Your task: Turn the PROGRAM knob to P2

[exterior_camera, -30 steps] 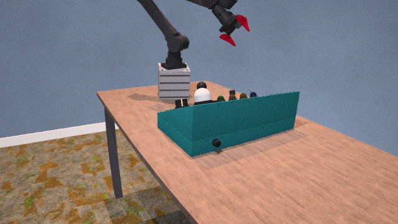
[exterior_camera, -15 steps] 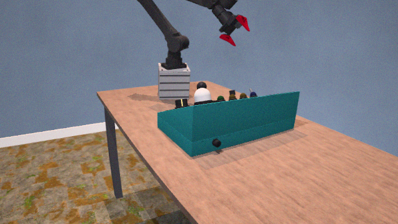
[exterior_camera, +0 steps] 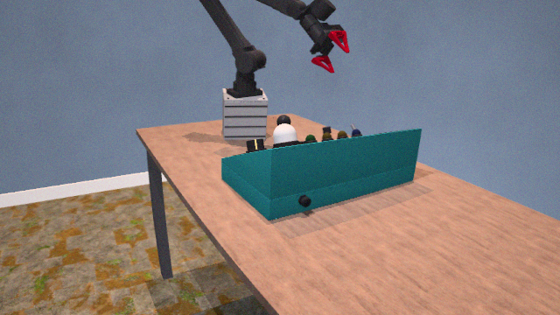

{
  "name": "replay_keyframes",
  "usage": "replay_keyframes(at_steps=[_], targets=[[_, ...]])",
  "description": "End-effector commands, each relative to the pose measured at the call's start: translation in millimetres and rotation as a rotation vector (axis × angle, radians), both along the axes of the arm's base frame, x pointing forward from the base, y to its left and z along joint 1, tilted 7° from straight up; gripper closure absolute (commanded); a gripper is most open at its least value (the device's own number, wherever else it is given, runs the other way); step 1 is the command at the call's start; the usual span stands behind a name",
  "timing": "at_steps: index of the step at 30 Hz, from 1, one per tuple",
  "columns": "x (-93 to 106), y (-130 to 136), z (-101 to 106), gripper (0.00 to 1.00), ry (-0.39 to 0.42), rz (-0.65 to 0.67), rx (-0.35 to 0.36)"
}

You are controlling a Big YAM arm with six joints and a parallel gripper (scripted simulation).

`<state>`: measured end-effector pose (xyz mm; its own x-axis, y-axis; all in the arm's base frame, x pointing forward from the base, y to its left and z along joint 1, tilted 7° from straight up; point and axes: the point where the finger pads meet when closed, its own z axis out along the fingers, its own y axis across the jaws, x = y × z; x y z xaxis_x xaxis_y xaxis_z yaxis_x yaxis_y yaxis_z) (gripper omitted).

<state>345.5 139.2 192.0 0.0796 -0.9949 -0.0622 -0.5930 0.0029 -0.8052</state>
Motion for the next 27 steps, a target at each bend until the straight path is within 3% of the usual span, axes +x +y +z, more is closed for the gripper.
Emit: replay_keyframes(at_steps=[1,3,5,6,7,8,10,11,12,13,15,16,18,19,20,21,23,24,26,27], targets=[[6.3,0.3,5.9,0.00,-0.016,-0.090,0.116],[9.9,-5.1,-4.5,0.00,-0.002,-0.199,0.227],[7.8,0.4,-4.5,0.00,0.000,-0.184,0.227],[9.3,-2.0,-10.1,0.00,0.007,-0.241,0.288],[9.3,-2.0,-10.1,0.00,0.007,-0.241,0.288],[11.1,-5.5,-15.9,0.00,0.013,-0.303,0.351],[10.8,-4.5,-15.9,0.00,0.013,-0.300,0.351],[12.4,-7.9,-21.9,0.00,0.018,-0.363,0.415],[12.1,-7.3,-21.9,0.00,0.018,-0.361,0.415],[13.2,-9.7,-28.0,0.00,0.023,-0.422,0.481],[11.7,-5.8,-28.0,0.00,0.026,-0.411,0.481],[13.1,-9.4,-34.0,0.00,0.029,-0.475,0.547],[13.1,-9.4,-34.0,0.00,0.029,-0.475,0.547],[14.1,-12.8,-40.0,0.00,0.031,-0.538,0.613],[13.9,-12.3,-40.0,0.00,0.032,-0.537,0.613],[14.5,-14.8,-45.9,0.00,0.034,-0.596,0.677],[13.1,-10.9,-45.9,0.00,0.037,-0.585,0.677],[14.0,-14.6,-51.5,0.00,0.037,-0.646,0.740],[14.0,-14.6,-51.5,0.00,0.037,-0.646,0.740],[14.7,-18.5,-57.0,0.00,0.036,-0.705,0.802]])
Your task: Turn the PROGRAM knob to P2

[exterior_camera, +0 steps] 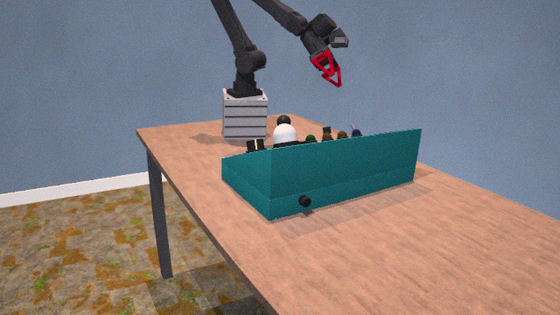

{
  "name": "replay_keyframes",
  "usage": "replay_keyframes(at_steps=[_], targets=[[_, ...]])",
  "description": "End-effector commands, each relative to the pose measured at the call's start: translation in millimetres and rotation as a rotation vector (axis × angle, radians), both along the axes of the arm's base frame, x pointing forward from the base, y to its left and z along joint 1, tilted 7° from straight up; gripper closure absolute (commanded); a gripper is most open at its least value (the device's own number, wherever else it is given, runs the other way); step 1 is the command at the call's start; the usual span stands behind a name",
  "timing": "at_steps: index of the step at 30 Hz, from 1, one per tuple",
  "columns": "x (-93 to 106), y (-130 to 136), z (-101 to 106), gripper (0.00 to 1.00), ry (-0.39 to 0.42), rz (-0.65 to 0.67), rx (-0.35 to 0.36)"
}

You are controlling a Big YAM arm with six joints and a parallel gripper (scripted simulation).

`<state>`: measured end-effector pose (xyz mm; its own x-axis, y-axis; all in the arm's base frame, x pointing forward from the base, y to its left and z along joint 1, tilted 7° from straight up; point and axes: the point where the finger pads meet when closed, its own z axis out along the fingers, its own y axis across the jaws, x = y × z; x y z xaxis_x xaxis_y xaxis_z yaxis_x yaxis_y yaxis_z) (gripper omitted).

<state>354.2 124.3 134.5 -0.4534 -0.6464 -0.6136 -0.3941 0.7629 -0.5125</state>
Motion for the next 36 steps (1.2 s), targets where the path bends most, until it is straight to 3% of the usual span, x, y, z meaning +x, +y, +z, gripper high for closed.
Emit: replay_keyframes(at_steps=[1,2,4,5,8,10,19,23,36], targets=[[5.8,-2.9,0.5,0.00,-0.024,-0.130,0.149],[5.9,-5.2,-4.7,0.00,-0.023,-0.184,0.206],[4.8,-2.0,-4.7,0.00,-0.022,-0.175,0.206],[5.2,-5.4,-9.4,0.00,-0.023,-0.228,0.259],[5.2,-5.4,-9.4,0.00,-0.023,-0.228,0.259],[5.6,-11.6,-17.8,0.00,-0.026,-0.323,0.353],[3.4,-15.9,-32.3,0.00,-0.032,-0.471,0.518],[4.0,-14.7,-28.4,0.00,-0.044,-0.484,0.552],[5.9,-13.4,-24.9,0.00,-0.047,-0.483,0.556]])
